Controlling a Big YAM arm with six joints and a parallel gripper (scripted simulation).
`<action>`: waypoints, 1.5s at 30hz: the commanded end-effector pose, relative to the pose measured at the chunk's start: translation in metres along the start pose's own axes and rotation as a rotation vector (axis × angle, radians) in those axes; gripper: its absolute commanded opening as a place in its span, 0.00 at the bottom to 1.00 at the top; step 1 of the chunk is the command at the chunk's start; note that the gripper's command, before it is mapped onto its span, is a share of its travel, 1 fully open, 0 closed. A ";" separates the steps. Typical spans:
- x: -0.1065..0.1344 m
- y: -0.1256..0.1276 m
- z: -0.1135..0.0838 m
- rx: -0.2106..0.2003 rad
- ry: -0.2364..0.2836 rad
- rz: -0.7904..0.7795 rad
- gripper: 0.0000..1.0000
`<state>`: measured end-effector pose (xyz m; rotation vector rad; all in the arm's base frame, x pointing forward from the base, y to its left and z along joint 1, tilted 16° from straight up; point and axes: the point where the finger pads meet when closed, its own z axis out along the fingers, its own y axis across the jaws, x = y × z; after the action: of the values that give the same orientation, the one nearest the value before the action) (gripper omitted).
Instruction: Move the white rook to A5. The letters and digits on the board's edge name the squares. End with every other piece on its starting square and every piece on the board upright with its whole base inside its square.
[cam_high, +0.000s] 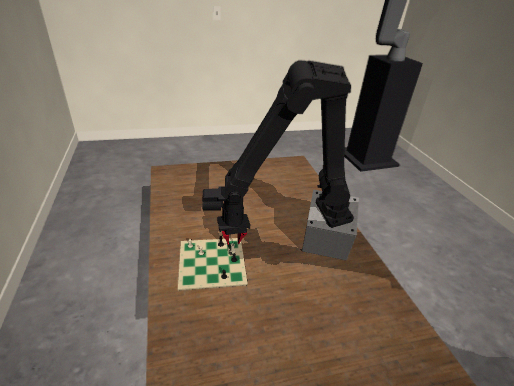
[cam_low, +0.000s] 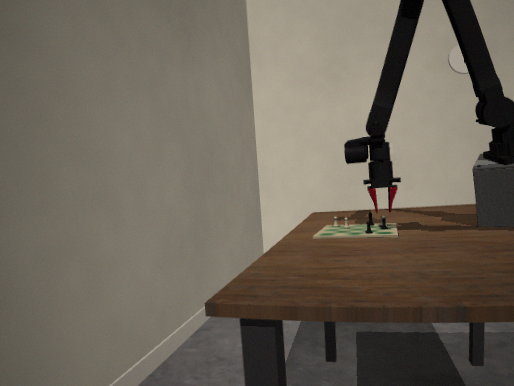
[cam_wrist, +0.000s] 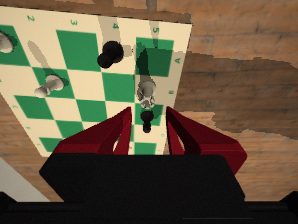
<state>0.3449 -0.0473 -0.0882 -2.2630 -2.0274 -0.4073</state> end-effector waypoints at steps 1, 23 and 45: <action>0.003 0.002 0.001 -0.011 -0.006 -0.007 0.36; 0.003 0.002 0.001 -0.011 -0.006 -0.007 0.36; 0.003 0.012 0.001 -0.021 -0.008 -0.009 0.36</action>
<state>0.3449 -0.0470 -0.0882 -2.2631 -2.0270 -0.4071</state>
